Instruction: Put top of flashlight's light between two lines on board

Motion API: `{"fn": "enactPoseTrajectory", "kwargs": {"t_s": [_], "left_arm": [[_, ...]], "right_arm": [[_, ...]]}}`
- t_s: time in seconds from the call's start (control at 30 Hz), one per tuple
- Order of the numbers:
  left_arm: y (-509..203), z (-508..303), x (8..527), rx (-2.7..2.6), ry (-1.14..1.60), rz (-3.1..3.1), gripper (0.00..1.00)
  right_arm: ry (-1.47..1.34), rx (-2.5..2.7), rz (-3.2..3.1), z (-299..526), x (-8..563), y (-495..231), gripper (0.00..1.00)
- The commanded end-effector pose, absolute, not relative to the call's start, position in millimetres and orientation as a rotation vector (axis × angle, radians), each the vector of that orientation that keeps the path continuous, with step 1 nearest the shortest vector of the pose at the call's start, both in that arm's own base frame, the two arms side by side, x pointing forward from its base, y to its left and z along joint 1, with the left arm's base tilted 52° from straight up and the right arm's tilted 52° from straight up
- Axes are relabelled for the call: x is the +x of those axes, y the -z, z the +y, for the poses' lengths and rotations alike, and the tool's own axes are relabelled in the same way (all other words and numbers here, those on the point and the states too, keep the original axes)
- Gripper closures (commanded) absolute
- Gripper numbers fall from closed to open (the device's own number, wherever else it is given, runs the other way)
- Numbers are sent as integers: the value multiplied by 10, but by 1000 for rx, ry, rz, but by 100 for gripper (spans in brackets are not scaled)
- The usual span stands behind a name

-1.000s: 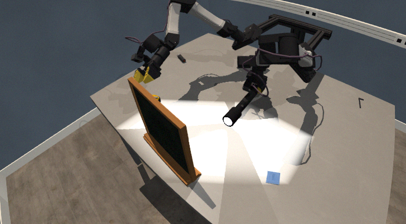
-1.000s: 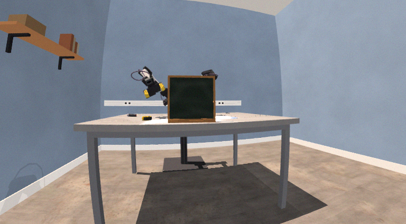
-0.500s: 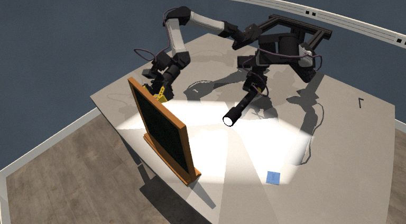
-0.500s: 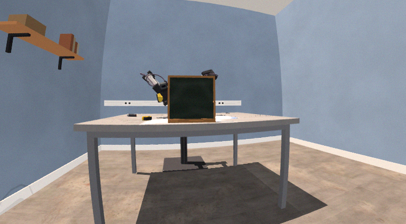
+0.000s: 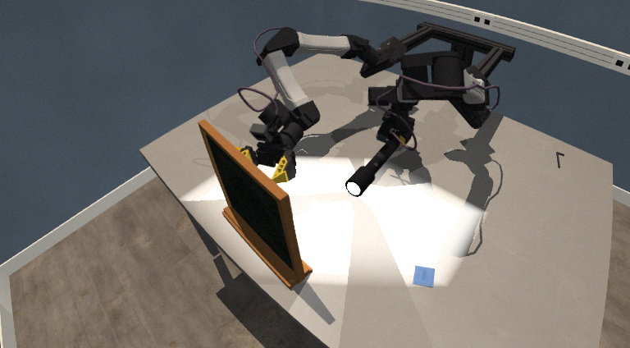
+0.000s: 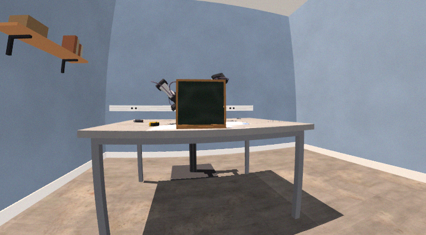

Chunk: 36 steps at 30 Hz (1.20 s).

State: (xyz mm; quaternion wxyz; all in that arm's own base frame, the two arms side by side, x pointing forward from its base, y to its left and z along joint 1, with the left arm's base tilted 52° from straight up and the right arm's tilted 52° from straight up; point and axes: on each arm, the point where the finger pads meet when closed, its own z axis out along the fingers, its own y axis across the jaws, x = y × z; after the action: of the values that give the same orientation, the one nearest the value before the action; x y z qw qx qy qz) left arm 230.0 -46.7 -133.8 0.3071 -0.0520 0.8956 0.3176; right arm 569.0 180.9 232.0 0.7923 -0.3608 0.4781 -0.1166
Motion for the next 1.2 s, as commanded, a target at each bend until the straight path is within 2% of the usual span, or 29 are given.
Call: {"fn": "enactPoseTrajectory", "kwargs": {"t_s": [0.0,0.3,0.33,0.43,1.17], "left_arm": [[1342,-531,2402,-147,-819,2346,70],[1342,-531,2402,-147,-819,2346,70],[1342,-531,2402,-147,-819,2346,70],[1342,-531,2402,-147,-819,2346,70],[1341,-531,2402,-147,-819,2346,70]], "right_arm": [[280,-806,863,2095,5581,-2454,0],[307,-810,779,2228,5540,-2351,0],[260,-845,863,2281,5594,-2016,0],[259,-854,876,2274,5558,-1990,0],[316,-811,821,2152,5568,-2366,0]]}}
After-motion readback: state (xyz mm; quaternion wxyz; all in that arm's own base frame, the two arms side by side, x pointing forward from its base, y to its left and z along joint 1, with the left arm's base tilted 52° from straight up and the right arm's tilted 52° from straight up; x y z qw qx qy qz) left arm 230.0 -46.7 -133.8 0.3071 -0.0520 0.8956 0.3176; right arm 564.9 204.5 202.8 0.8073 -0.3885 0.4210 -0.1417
